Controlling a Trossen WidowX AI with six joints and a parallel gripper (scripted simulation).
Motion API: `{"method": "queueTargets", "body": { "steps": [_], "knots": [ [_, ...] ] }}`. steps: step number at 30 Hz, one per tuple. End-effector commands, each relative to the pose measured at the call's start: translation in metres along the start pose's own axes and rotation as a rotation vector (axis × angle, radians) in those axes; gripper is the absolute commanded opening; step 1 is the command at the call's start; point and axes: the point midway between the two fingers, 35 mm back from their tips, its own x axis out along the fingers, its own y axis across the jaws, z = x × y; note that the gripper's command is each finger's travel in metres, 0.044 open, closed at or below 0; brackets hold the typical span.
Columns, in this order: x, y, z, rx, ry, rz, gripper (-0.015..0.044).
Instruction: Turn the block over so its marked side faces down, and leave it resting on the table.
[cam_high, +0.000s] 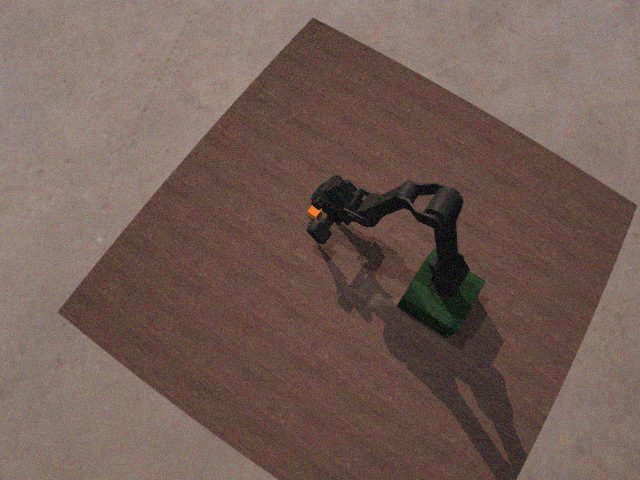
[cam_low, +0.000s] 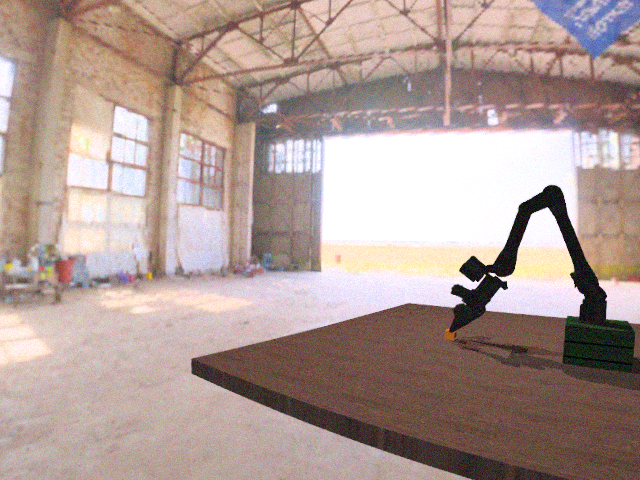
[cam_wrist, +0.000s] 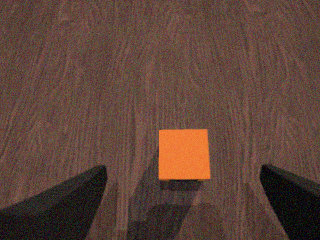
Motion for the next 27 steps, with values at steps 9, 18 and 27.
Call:
{"method": "queueTargets", "body": {
  "steps": [9, 18, 27],
  "knots": [
    [-0.047, 0.0, 0.021, -0.007, 0.087, -0.005, 0.044],
    [-0.035, 0.0, 0.047, -0.006, 0.317, -0.006, 0.044],
    [-0.038, 0.0, 0.066, -0.006, 0.59, -0.007, 0.044]
  ]
}}
